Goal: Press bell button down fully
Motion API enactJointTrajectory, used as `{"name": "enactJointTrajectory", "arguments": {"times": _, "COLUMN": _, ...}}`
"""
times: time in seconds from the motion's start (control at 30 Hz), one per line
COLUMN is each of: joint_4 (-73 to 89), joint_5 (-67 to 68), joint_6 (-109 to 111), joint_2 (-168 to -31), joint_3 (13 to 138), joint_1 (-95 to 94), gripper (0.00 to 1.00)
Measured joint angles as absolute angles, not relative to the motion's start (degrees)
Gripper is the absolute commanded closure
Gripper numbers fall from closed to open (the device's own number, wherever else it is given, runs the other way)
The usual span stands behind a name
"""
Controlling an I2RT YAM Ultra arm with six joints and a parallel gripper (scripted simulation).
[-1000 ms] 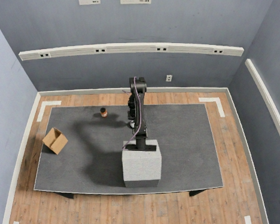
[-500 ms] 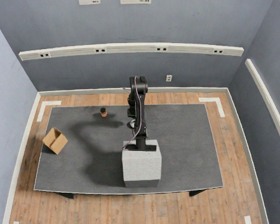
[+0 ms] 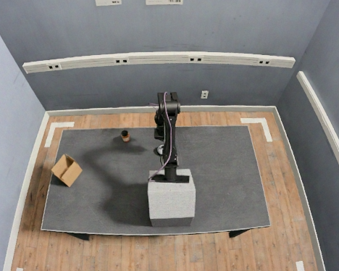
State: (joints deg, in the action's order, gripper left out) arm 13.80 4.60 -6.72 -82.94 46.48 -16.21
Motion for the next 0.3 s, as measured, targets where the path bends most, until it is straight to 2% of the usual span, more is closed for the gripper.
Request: {"name": "enactJointTrajectory", "arguments": {"times": 0.3, "joint_4": 14.74, "joint_5": 4.67, "joint_6": -6.79, "joint_2": -82.56, "joint_3": 46.48, "joint_1": -16.38, "gripper": 1.00}}
